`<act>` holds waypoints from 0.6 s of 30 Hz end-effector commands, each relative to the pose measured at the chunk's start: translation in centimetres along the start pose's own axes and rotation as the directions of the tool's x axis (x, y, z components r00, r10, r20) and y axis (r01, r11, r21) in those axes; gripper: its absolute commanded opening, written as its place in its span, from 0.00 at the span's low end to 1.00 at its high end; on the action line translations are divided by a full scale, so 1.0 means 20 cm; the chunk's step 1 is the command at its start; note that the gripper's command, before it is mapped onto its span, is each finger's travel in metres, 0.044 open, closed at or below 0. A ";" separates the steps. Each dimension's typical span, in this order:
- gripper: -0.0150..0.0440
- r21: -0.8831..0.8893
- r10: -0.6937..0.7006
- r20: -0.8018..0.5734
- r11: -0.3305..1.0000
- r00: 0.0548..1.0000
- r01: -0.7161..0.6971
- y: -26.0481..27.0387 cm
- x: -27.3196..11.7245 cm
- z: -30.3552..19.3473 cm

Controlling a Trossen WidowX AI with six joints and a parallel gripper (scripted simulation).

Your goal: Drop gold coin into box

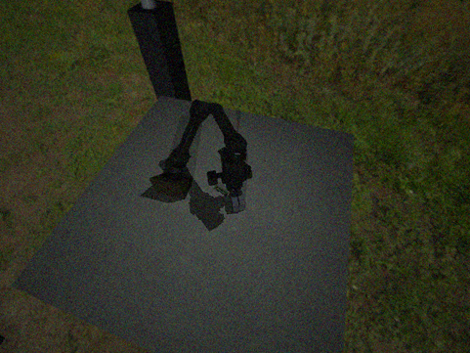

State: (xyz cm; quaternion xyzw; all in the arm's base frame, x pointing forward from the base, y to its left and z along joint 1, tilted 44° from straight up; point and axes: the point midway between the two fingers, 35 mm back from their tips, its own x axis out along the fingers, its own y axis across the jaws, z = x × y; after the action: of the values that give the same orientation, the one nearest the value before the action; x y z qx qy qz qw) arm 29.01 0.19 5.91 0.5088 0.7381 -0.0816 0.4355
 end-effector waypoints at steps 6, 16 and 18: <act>0.25 0.006 0.002 -0.003 1.000 1.000 -0.002 0.07 0.01 0.09; 0.26 0.008 0.000 -0.002 1.000 1.000 0.000 0.12 0.02 0.17; 0.25 0.005 -0.001 0.000 1.000 1.000 0.001 0.12 0.02 0.16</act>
State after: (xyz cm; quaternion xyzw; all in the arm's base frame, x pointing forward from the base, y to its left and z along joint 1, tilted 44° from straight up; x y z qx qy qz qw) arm 32.72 -0.29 4.42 0.5091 0.7385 -0.0839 0.4340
